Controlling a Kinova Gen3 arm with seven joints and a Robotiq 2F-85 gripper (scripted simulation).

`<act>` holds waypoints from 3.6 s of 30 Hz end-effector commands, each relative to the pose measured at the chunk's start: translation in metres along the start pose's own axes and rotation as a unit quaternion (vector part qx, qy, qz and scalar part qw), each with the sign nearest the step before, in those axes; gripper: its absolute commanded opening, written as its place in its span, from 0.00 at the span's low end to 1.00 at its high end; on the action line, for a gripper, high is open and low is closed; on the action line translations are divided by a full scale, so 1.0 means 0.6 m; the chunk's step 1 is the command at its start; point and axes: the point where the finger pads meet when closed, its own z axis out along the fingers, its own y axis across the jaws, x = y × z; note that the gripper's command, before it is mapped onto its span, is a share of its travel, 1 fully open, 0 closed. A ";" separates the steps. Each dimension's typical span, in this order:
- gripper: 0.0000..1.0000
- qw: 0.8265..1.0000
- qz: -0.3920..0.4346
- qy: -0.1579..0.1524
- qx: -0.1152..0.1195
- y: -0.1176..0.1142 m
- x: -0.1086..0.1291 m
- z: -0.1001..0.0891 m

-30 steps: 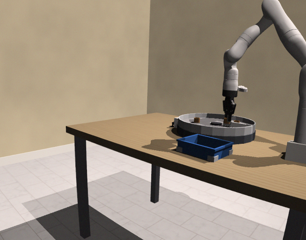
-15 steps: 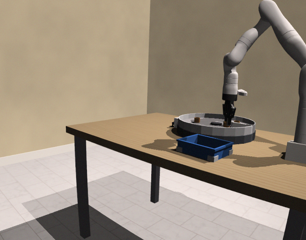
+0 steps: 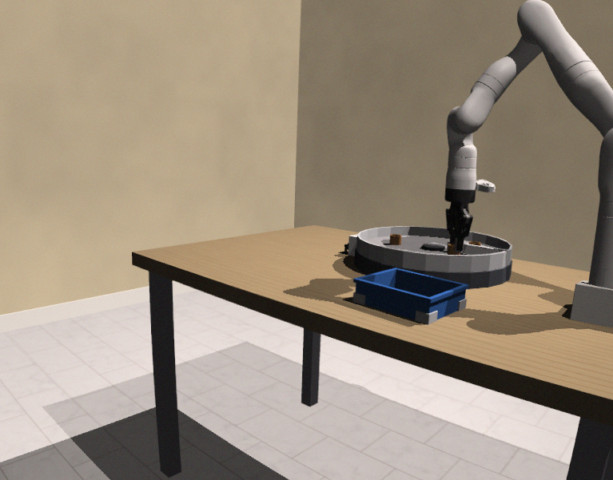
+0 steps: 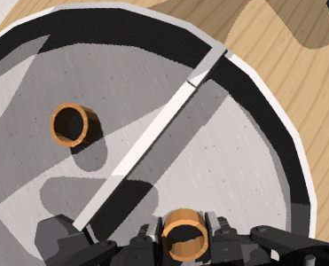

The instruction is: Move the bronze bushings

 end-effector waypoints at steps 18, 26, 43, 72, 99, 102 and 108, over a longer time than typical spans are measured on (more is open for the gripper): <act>0.00 1.000 0.000 0.000 0.001 -0.001 -0.001 -0.001; 0.00 1.000 0.000 0.000 0.001 -0.001 -0.001 -0.001; 0.00 1.000 0.000 0.000 0.001 -0.001 -0.001 0.006; 0.00 1.000 0.000 0.000 0.001 -0.001 -0.001 0.009; 0.40 1.000 0.000 0.000 0.001 -0.001 -0.001 0.009; 0.40 1.000 0.000 0.000 0.001 -0.001 -0.001 0.009; 0.40 1.000 0.000 0.000 0.001 -0.001 -0.001 0.009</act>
